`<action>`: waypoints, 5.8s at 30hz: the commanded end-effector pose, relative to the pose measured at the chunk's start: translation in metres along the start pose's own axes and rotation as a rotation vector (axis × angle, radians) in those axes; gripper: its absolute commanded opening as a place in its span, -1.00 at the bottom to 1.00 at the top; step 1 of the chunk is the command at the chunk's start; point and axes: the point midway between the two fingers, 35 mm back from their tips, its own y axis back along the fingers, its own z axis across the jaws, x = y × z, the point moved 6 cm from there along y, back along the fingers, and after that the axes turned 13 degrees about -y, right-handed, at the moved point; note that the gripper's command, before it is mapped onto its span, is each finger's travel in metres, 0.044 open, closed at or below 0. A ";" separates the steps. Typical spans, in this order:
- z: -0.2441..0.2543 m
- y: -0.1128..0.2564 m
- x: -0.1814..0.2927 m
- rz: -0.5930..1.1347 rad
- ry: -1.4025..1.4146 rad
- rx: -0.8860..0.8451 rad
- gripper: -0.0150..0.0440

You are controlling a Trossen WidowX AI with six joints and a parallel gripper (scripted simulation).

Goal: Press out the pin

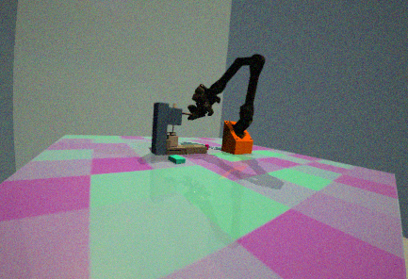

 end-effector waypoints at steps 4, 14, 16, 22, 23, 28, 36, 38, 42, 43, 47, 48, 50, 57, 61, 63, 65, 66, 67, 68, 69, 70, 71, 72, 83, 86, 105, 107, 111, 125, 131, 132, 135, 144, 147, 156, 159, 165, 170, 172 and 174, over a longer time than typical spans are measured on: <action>-0.002 -0.007 0.005 0.017 -0.008 0.001 -0.49; -0.002 -0.010 0.007 0.017 -0.009 0.001 -0.49; -0.002 -0.011 0.008 0.017 -0.009 0.001 -0.49; -0.003 -0.013 0.009 0.017 -0.009 0.001 -0.49; -0.003 -0.013 0.009 0.017 -0.009 0.001 -0.49; -0.003 -0.015 0.011 0.017 -0.009 0.001 -0.49; -0.003 -0.018 0.012 0.017 -0.009 0.001 -0.49; -0.004 -0.019 0.013 0.017 -0.009 0.001 -0.49; -0.004 -0.020 0.014 0.017 -0.009 0.001 -0.49; -0.004 -0.021 0.014 0.017 -0.009 0.001 -0.49; -0.004 -0.022 0.015 0.017 -0.009 0.001 -0.49; -0.004 -0.022 0.015 0.017 -0.009 0.001 -0.49; -0.004 -0.023 0.015 0.017 -0.009 0.001 -0.49; -0.004 -0.025 0.017 0.017 -0.009 0.001 -0.49; -0.004 -0.027 0.018 0.017 -0.009 0.000 -0.49; -0.004 -0.027 0.018 0.017 -0.009 0.000 -0.49; -0.004 -0.027 0.018 0.017 -0.009 0.000 -0.49; -0.004 -0.027 0.018 0.017 -0.009 0.000 -0.49; -0.004 -0.027 0.018 0.017 -0.009 0.001 -0.49; -0.004 -0.027 0.018 0.017 -0.009 0.001 -0.49; -0.004 -0.026 0.017 0.017 -0.009 0.001 -0.49; -0.004 -0.026 0.017 0.017 -0.009 0.001 -0.49; -0.004 -0.026 0.017 0.017 -0.009 0.001 -0.49; -0.004 -0.025 0.017 0.017 -0.009 0.001 -0.49; -0.004 -0.022 0.014 0.017 -0.009 0.001 -0.49; -0.004 -0.021 0.013 0.017 -0.009 0.001 -0.49; -0.003 -0.014 0.008 0.017 -0.008 0.001 -0.49; -0.002 -0.013 0.008 0.017 -0.008 0.001 -0.49; -0.002 -0.012 0.006 0.017 -0.008 0.001 -0.49; -0.001 -0.007 0.002 0.017 -0.008 0.001 -0.49; -0.001 -0.005 0.000 0.017 -0.008 0.002 -0.49; -0.001 -0.004 0.000 0.017 -0.008 0.002 -0.49; 0.000 -0.003 -0.001 0.017 -0.008 0.002 -0.49; 0.000 0.000 -0.004 0.017 -0.008 0.002 -0.49; 0.000 0.001 -0.005 0.017 -0.008 0.002 -0.49; 0.001 0.004 -0.008 0.017 -0.008 0.002 -0.49; 0.001 0.006 -0.009 0.017 -0.008 0.002 -0.49; 0.002 0.008 -0.012 0.017 -0.008 0.002 -0.49; 0.003 0.012 -0.016 0.017 -0.008 0.002 -0.49; 0.004 0.014 -0.019 0.017 -0.008 0.002 -0.49; 0.004 0.016 -0.021 0.017 -0.008 0.002 -0.49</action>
